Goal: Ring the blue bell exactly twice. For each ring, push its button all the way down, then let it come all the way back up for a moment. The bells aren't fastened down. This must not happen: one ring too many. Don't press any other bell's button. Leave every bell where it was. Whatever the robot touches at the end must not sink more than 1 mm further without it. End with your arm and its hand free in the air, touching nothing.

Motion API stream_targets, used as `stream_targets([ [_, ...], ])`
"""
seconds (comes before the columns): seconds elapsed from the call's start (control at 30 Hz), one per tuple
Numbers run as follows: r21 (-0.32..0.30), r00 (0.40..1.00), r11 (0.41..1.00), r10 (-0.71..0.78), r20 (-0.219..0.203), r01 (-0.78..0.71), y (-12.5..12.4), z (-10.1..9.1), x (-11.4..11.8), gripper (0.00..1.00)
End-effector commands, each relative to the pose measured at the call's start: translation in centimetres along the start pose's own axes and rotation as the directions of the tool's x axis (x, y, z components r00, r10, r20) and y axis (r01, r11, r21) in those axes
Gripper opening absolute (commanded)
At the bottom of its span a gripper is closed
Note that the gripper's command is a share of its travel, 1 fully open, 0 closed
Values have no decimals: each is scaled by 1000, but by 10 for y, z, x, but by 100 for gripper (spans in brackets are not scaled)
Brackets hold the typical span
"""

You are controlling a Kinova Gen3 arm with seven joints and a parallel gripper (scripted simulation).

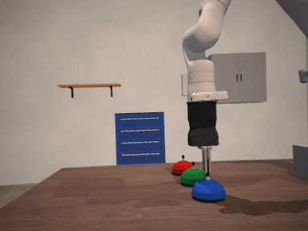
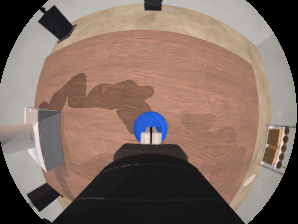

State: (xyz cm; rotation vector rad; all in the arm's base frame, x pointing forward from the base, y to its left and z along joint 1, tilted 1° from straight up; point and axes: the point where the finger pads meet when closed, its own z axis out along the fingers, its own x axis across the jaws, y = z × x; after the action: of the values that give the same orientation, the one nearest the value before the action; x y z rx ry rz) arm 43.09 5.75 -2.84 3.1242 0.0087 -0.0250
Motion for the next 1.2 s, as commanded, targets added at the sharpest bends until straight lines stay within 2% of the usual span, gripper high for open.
stream_targets([
  [0.0, 0, 1000, 1000, 0, 0, 0, 0, 0, 0, 17],
  [1.17, 0, 1000, 1000, 0, 1, 0, 0, 4, 0, 17],
])
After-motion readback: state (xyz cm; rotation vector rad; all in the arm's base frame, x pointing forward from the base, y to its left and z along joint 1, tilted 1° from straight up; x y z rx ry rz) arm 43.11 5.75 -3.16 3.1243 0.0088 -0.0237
